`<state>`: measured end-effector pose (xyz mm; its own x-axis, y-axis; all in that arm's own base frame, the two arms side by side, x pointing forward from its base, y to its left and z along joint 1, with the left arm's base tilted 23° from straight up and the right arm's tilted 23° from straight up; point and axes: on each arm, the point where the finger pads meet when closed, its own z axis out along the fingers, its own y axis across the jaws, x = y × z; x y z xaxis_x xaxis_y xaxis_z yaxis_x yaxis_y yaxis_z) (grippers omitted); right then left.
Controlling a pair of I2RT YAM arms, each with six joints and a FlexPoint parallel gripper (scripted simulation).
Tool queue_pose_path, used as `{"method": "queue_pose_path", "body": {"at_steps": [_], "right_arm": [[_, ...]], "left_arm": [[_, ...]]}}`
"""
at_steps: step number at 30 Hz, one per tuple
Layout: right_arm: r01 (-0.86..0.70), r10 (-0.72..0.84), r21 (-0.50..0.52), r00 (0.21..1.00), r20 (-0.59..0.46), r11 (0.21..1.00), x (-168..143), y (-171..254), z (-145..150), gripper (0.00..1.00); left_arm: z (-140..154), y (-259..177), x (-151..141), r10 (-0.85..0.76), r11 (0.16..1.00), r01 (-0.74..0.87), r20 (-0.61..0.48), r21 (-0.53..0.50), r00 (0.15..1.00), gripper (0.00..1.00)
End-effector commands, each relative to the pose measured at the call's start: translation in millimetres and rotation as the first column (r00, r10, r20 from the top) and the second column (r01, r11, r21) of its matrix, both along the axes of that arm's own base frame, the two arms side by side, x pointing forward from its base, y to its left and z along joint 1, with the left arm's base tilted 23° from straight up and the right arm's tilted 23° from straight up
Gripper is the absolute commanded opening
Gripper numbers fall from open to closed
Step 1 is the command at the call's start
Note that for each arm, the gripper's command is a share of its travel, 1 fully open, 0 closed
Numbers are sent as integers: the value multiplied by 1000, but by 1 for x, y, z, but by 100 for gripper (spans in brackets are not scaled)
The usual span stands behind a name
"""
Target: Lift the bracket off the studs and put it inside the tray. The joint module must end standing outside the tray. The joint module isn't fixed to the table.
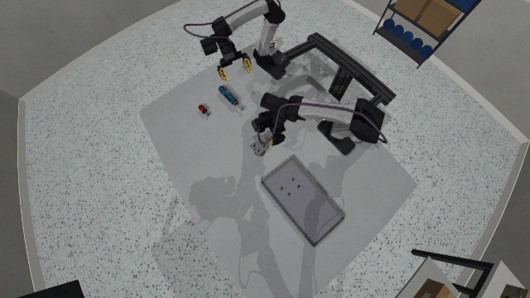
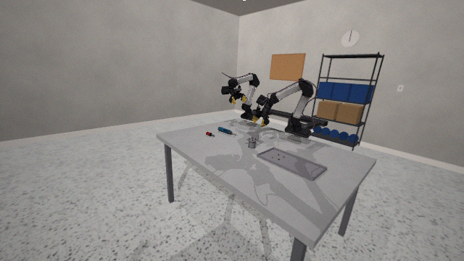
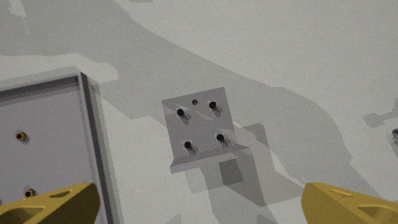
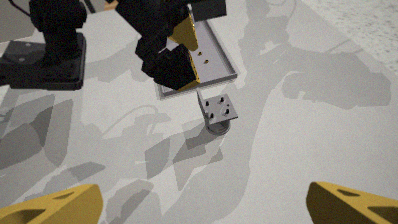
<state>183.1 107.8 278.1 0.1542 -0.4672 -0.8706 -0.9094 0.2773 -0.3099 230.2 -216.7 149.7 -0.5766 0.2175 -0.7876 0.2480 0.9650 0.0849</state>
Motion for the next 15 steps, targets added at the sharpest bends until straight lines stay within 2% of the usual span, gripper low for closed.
{"method": "queue_pose_path", "body": {"at_steps": [1,3,7,11,15], "right_arm": [[-32,31,25,999,26,999,-7,1,8,100],[-32,31,25,999,26,999,-7,1,8,100],[-12,12,28,1000,6,1000,-2,-2,3,100],[9,-8,33,1000,-28,999,1,-5,-7,100],[25,-24,36,999,-39,999,4,-9,-11,100]], "left_arm": [[-9,4,-4,56,988,-42,-88,146,995,100],[-9,4,-4,56,988,-42,-88,146,995,100],[-16,-6,-3,-40,940,93,-166,329,985,100],[-19,-14,3,-123,841,236,-253,487,960,100],[-22,-20,7,-181,731,357,-339,582,923,56]]}}
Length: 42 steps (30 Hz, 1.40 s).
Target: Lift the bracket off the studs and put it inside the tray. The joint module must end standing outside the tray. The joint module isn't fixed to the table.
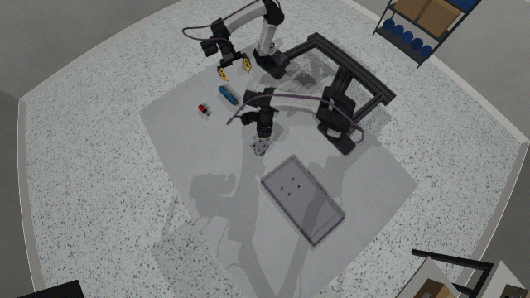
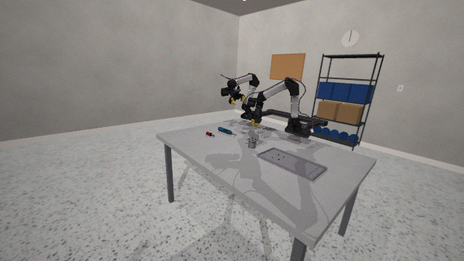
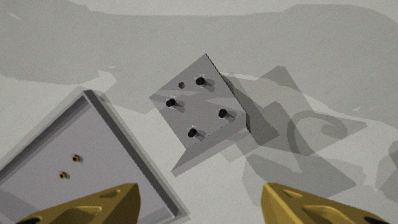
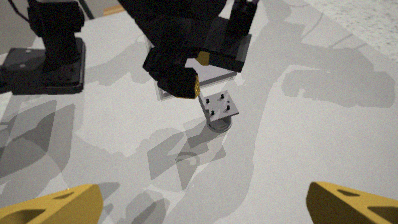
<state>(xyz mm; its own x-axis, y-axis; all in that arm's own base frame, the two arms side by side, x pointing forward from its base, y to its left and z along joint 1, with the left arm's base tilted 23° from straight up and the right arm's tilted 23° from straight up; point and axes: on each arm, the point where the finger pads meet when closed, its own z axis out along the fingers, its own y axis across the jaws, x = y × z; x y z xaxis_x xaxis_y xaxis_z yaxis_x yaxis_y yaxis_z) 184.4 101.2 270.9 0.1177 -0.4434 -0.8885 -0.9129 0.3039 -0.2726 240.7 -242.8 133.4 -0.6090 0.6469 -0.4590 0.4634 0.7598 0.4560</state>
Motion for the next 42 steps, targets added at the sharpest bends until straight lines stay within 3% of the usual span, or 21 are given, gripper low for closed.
{"method": "queue_pose_path", "body": {"at_steps": [1,2,3,6,12,20,31,35,37,42], "right_arm": [[10,-10,8,1000,-12,1000,4,-3,-5,100],[14,-14,10,1000,-18,1000,4,-3,-6,100],[18,-18,13,1000,-25,1000,4,-4,-8,100],[21,-21,13,999,-25,1000,4,-4,-7,100],[43,-41,27,997,-62,999,6,-8,-16,100],[68,-61,62,992,-107,996,7,-11,-24,100],[98,-80,106,983,-163,989,6,-13,-32,100],[96,-80,102,986,-149,990,6,-13,-30,100],[96,-80,102,986,-149,990,6,-13,-30,100],[90,-78,87,988,-133,992,6,-13,-29,100]], "left_arm": [[-7,5,-2,-121,963,148,-130,224,984,44],[-8,4,-1,-143,951,178,-153,254,978,33],[-9,3,0,-163,936,209,-177,283,971,30],[-10,3,0,-185,918,244,-205,313,961,30],[-18,-3,5,-295,760,468,-403,450,866,30],[-30,-6,13,-304,598,624,-579,502,757,30],[-48,-1,21,-273,575,634,-609,517,745,30],[-63,6,28,-279,579,629,-599,519,751,30],[-81,11,33,-267,568,636,-614,522,743,25],[-87,7,43,-273,573,633,-608,520,746,24]]}}
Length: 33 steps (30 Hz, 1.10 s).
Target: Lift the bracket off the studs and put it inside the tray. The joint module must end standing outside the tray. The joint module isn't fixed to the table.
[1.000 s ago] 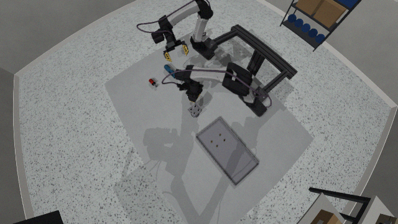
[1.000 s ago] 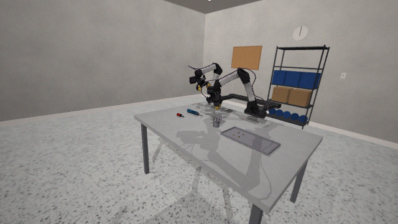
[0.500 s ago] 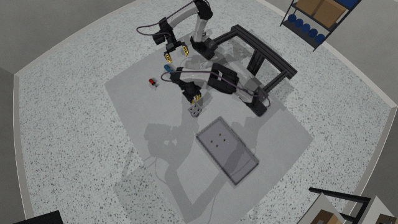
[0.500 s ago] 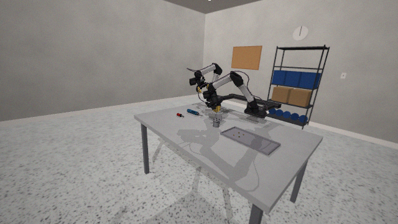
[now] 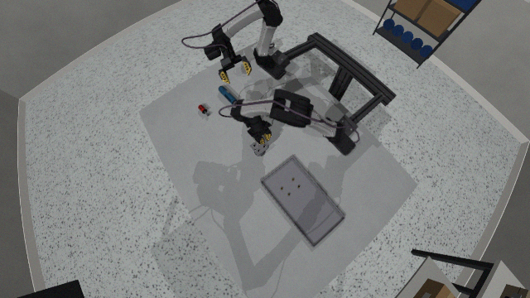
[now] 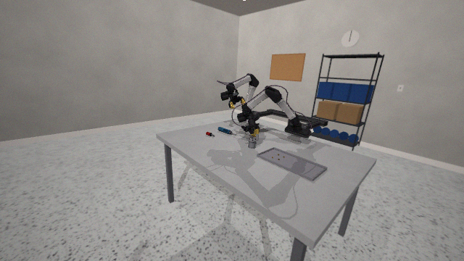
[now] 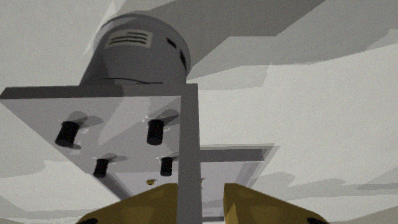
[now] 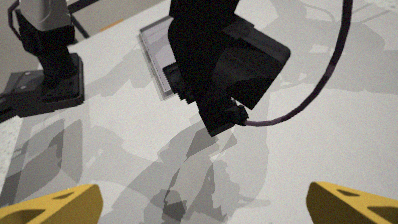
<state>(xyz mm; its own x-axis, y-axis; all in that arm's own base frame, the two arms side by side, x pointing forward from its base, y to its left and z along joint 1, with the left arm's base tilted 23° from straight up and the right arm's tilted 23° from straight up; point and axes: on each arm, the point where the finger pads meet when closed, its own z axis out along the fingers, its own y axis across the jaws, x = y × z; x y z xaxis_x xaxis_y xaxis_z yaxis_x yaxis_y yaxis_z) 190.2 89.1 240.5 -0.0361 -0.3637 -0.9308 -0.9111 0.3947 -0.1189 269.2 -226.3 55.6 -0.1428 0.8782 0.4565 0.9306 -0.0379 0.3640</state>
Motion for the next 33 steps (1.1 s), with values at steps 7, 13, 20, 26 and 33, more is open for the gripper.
{"method": "queue_pose_path", "body": {"at_steps": [7,13,20,26,33], "right_arm": [[5,-5,2,1000,4,1000,0,-1,2,100],[5,-5,2,1000,4,1000,0,-1,2,100],[5,-5,2,1000,4,1000,0,-1,2,100],[5,-5,2,1000,4,1000,0,-1,2,100],[5,-5,2,1000,4,1000,0,-1,2,100]], "left_arm": [[4,-6,8,-18,998,21,40,-59,999,5],[5,-8,9,-18,998,21,43,-63,999,0],[18,-8,3,-30,998,32,45,-46,999,0],[30,-6,-1,-27,999,30,54,-42,998,0],[38,-10,-9,-17,998,19,35,-66,999,0]]}}
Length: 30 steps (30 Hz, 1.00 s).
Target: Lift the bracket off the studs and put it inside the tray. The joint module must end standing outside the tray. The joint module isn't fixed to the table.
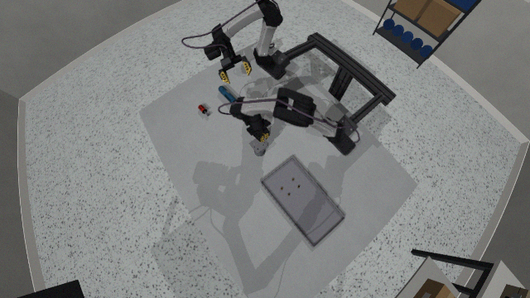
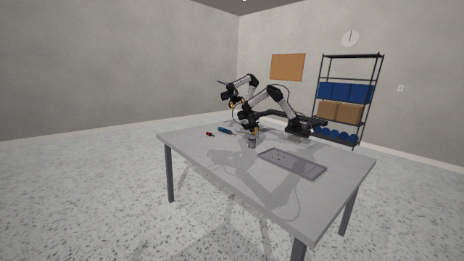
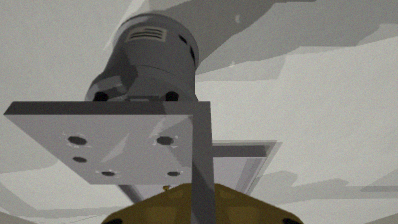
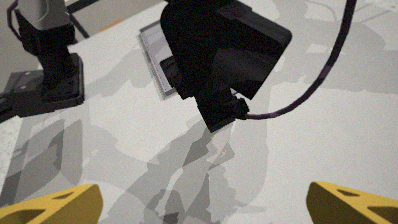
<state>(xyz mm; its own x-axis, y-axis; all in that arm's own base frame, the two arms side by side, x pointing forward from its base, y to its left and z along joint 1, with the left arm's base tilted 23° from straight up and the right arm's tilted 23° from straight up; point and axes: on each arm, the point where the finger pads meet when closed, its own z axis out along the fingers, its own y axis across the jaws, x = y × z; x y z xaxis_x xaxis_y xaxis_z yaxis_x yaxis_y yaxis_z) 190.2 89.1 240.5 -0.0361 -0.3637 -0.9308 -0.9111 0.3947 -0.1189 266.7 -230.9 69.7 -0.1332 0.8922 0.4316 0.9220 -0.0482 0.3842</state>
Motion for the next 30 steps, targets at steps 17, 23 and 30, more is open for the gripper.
{"method": "queue_pose_path", "body": {"at_steps": [17,23,30], "right_arm": [[5,-5,2,1000,4,1000,0,-1,2,100],[1,-3,-78,1000,-22,997,10,-4,-7,100],[-41,21,-260,997,-80,965,34,3,-29,100]], "left_arm": [[42,0,-15,7,1000,-7,10,-19,1000,0],[49,-3,-11,28,996,-29,-13,-84,1000,0],[48,23,26,41,991,-39,13,-132,999,0]]}}
